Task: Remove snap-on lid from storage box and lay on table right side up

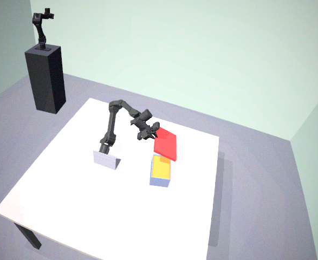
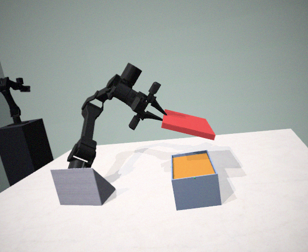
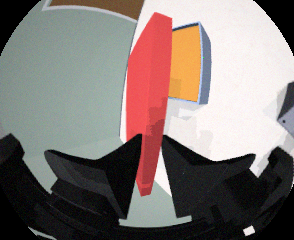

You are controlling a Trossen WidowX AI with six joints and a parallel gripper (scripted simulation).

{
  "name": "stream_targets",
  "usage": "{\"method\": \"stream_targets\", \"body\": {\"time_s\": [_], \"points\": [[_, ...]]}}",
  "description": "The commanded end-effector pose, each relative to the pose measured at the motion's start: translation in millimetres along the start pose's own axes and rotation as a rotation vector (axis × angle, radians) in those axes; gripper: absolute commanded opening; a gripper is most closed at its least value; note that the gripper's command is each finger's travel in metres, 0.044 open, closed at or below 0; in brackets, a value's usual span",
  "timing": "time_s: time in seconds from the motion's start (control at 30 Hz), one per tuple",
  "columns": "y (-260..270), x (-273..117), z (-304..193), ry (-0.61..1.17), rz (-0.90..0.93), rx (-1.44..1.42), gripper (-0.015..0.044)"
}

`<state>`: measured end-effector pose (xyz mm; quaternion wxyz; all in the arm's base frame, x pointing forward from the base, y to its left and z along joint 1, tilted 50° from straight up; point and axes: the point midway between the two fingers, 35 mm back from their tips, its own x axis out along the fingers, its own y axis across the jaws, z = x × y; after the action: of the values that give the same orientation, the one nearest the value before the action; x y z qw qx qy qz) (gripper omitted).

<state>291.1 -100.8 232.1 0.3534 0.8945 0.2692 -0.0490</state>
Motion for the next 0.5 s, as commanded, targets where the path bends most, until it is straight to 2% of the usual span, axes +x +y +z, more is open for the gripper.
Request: {"method": "stream_targets", "body": {"time_s": [0.0, 0.47], "points": [[1.2, -2.2, -10.8, -0.005, 0.008, -0.005, 0.0], [-0.1, -3.3, -38.6, -0.005, 0.007, -0.004, 0.0]]}}
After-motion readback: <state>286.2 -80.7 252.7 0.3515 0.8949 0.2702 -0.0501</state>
